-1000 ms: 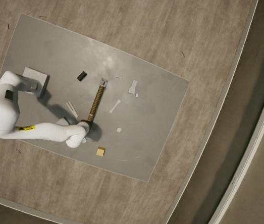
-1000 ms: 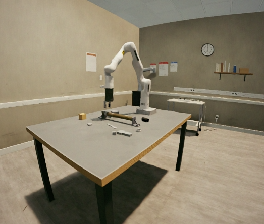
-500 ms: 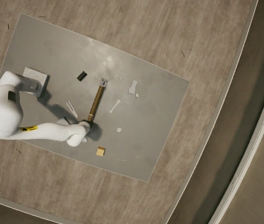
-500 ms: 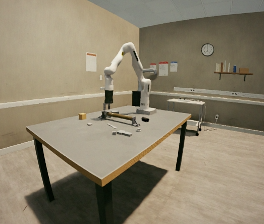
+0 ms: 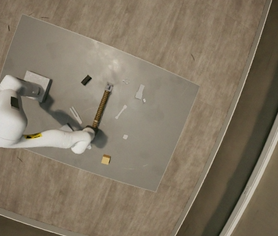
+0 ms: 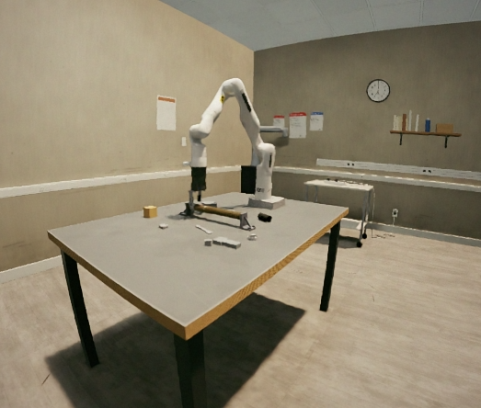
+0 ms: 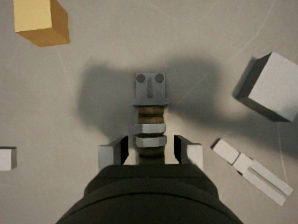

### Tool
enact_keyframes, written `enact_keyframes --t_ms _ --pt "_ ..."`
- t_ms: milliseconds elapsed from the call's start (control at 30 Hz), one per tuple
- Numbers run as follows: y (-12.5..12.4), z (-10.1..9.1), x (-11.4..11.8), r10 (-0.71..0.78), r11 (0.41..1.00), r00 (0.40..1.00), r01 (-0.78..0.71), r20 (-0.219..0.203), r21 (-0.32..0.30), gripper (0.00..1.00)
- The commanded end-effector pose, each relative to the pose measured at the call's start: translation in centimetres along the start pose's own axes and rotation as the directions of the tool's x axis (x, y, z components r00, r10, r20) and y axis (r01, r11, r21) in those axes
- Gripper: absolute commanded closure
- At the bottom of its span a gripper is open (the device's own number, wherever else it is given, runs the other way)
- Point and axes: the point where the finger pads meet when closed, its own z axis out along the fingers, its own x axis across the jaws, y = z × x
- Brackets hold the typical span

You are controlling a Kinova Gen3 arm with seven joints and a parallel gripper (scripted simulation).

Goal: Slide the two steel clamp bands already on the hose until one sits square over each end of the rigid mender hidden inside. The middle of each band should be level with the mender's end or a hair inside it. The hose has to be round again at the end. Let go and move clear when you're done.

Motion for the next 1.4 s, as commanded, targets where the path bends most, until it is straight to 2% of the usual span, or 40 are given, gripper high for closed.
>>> enact_keyframes --t_ms 0,533,667,900,1367 --pt "0.2 0.1 -0.1 0.003 1.000 1.000 -0.003 0.001 -0.001 0.00" --pt "0.3 0.3 -0.1 0.003 1.000 1.000 -0.003 0.004 -0.001 0.00" --pt "0.3 0.7 -0.1 0.003 1.000 1.000 -0.003 0.005 -0.001 0.00" --pt "0.4 3.5 -0.1 0.002 1.000 1.000 -0.002 0.005 -0.002 0.00" --pt "0.4 3.7 0.1 0.003 1.000 1.000 -0.003 -0.003 -0.002 0.00"
